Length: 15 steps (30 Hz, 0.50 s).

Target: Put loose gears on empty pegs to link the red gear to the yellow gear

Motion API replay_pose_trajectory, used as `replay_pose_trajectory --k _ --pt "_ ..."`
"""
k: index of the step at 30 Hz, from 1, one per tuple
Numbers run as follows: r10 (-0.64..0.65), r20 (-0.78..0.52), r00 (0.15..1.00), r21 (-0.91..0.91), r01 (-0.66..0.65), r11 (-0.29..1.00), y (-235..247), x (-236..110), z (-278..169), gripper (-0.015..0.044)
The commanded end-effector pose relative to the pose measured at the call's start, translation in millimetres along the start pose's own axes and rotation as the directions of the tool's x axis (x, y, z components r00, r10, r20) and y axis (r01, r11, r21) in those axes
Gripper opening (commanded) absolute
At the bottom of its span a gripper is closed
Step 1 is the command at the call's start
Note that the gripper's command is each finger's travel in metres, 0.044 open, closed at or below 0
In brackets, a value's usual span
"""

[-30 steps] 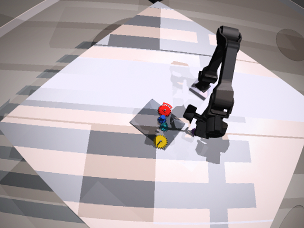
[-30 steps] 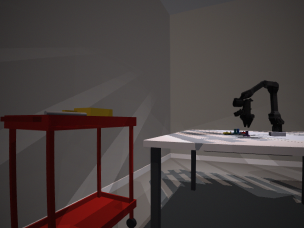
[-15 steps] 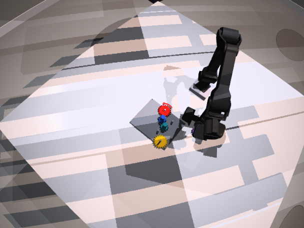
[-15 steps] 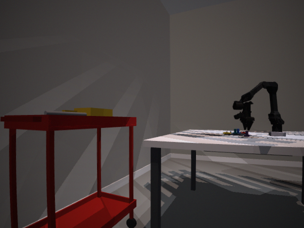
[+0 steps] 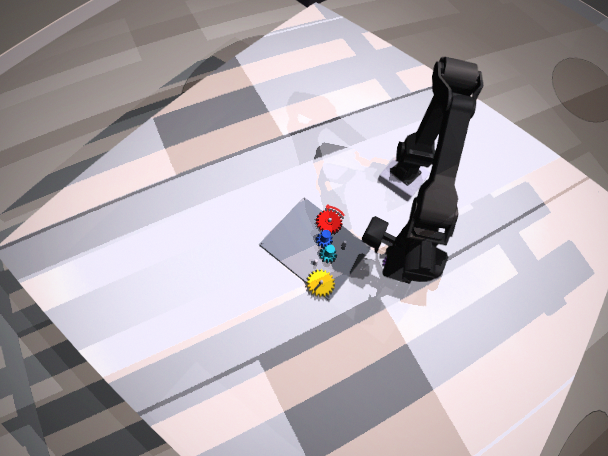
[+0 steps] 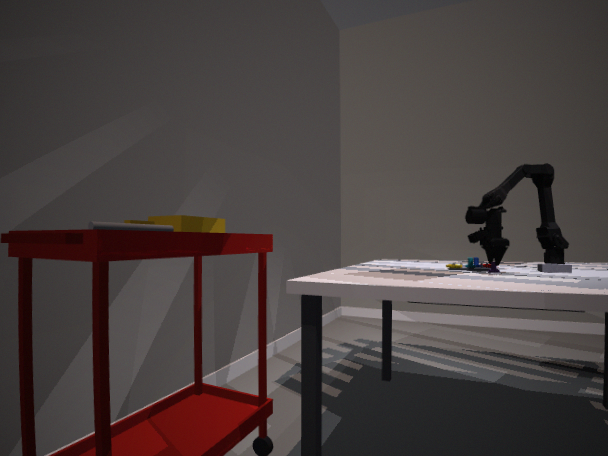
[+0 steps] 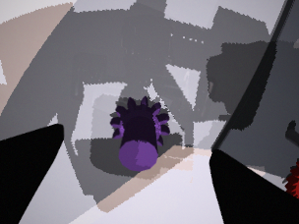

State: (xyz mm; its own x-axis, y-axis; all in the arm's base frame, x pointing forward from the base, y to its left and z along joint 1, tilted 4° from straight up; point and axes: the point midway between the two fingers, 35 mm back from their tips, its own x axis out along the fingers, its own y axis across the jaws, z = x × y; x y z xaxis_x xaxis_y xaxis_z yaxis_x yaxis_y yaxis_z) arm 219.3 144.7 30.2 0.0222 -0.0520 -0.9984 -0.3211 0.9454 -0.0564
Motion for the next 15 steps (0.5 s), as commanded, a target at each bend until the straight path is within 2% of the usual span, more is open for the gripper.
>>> replay_pose_trajectory --k 1,15 --pt "0.001 -0.006 1.0 -0.004 -0.001 1.0 0.3 2.0 -0.4 0.044" --pt "0.001 -0.006 1.0 -0.004 -0.001 1.0 0.3 2.0 -0.4 0.0072"
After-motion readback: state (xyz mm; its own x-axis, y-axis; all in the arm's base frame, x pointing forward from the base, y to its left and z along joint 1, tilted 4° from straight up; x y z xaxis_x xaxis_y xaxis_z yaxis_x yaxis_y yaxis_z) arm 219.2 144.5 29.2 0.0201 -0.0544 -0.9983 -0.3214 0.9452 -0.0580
